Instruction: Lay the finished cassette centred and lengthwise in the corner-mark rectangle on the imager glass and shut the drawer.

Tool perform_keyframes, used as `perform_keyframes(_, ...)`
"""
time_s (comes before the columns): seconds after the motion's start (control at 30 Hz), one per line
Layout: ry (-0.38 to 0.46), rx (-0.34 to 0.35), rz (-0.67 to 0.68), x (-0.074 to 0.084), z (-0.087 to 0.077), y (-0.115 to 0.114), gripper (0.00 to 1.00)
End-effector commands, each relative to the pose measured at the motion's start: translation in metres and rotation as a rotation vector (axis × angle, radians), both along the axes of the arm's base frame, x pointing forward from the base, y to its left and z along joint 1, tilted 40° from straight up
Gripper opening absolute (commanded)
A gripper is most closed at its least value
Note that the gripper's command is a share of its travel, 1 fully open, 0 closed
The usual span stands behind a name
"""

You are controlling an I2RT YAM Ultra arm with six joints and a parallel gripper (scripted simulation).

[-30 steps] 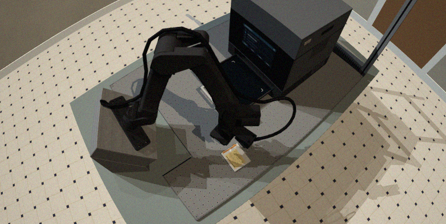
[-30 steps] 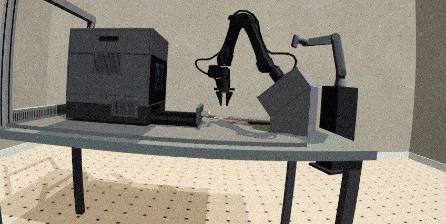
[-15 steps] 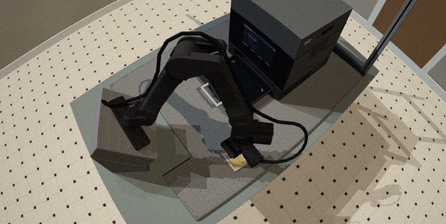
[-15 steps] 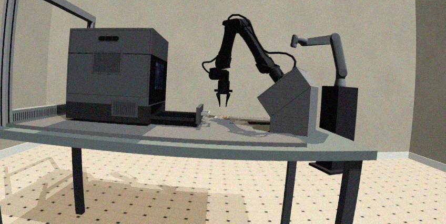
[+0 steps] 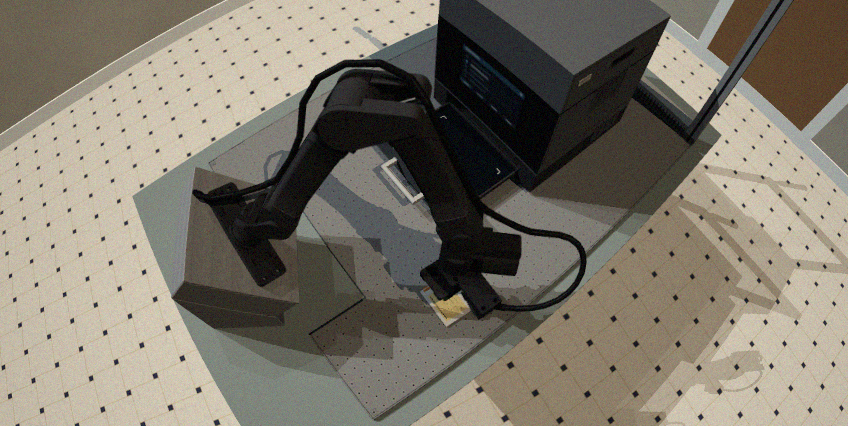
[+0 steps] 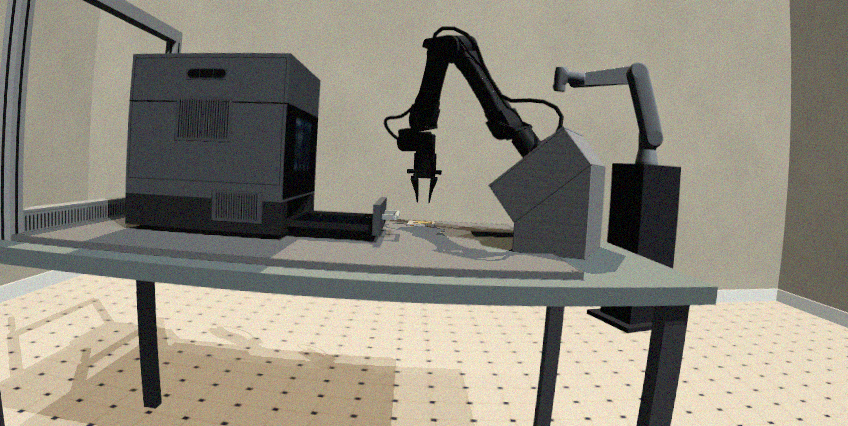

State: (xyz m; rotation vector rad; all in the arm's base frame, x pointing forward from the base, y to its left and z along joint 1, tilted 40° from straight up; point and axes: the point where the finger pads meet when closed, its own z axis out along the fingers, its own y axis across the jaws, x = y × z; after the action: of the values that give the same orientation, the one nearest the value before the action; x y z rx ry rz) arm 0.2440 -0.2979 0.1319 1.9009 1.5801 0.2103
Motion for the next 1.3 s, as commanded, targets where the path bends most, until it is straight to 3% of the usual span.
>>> perform_keyframes(0.0,-0.027,-0.049,-0.015,-0.0027,0.0236,-0.0086,0.35)
perform_keyframes(0.8,-0.027,-0.049,-0.015,-0.0027,0.0236,-0.0086,0.35)
perform_keyframes(0.83,-0.027,-0.049,-0.015,-0.0027,0.0236,-0.0086,1.00)
perform_keyframes(1.27,-0.027,-0.049,-0.015,-0.0026,0.0236,-0.0086,1.00)
